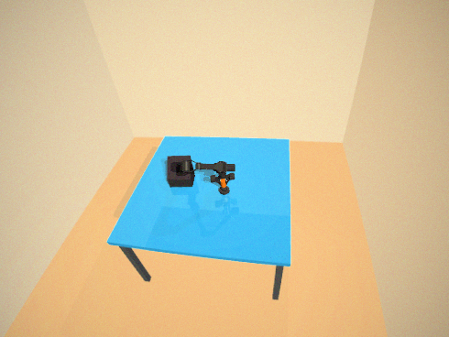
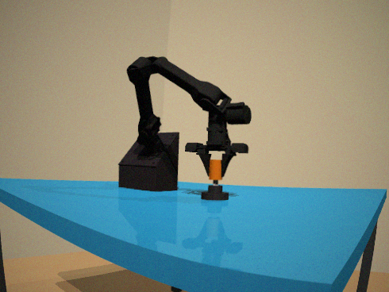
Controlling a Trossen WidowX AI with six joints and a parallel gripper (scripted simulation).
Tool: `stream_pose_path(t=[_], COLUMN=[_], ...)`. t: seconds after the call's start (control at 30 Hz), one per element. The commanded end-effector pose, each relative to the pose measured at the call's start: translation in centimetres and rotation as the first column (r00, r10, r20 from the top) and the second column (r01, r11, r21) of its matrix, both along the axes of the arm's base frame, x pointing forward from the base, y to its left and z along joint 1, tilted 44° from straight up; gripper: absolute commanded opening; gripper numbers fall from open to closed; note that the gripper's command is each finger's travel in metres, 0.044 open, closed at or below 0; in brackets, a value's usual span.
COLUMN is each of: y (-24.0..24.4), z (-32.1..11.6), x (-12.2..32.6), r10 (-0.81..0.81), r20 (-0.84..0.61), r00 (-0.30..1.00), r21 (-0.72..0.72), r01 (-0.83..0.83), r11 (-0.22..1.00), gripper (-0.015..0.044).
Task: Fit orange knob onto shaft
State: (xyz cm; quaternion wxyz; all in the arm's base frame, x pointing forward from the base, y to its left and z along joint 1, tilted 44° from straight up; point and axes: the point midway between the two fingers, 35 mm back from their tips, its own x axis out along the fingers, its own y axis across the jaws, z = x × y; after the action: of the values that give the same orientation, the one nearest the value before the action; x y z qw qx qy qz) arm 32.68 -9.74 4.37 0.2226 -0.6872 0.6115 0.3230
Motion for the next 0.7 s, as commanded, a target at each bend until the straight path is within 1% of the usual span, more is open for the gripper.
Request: stream_pose_path(t=[0.0, 0.33, 0.53, 0.67], y=[-0.03, 0.26, 0.22, 0.14], z=[-0.05, 0.35, 0.43, 0.40], x=[0.00, -0.16, -0.03, 0.12], r10=[0.003, 0.009, 0.144, 0.151], r20=[0.001, -0.005, -0.137, -0.144], r00=[1.000, 1.000, 0.980, 0.978], r21=[-0.003, -0.003, -0.002, -0.001], r01=[-0.003, -0.009, -0.145, -0.153], r11=[1.000, 1.000, 0.989, 0.988], gripper=[0.0000, 0.0000, 0.0000, 0.0000])
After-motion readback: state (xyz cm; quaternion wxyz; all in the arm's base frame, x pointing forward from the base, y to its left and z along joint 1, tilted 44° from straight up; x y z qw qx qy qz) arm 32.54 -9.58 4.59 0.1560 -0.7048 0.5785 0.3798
